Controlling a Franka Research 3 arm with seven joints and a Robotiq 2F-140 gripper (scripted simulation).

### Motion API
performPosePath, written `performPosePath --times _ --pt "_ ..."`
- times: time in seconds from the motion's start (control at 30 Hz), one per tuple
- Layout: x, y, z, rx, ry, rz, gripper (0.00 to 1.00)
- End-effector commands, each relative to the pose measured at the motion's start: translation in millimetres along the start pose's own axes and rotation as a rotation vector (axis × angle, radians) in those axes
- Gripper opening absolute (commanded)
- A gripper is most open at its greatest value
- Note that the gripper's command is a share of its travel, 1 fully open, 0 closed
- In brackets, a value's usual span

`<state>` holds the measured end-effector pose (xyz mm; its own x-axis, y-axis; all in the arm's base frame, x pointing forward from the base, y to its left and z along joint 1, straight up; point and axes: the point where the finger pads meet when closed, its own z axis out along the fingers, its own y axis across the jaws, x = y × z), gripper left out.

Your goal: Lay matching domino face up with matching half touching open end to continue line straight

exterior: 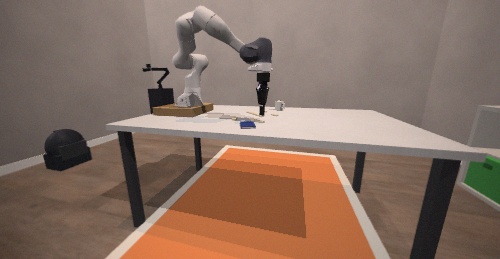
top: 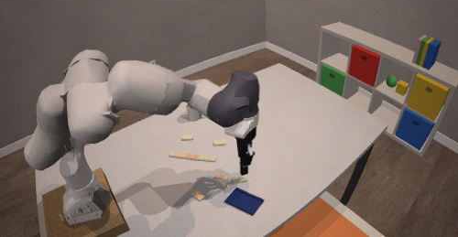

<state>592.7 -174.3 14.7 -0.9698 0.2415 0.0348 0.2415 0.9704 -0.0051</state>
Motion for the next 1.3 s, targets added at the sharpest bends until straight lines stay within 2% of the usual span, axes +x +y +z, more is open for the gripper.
performPosePath --times 0.0,0.3,0.67,1.0,1.03,1.27 --pt "-4 4 -1.2 -0.003 -0.028 0.115 0.10" --pt "-4 4 -5.7 -0.003 -0.028 0.115 0.10" --pt "-2 4 -56.2 -0.003 -0.028 0.115 0.10" --pt "-2 4 -71.2 -0.003 -0.028 0.115 0.10" --pt "-2 4 -71.2 -0.003 -0.028 0.115 1.00" --pt "-2 4 -71.2 -0.003 -0.028 0.115 1.00"
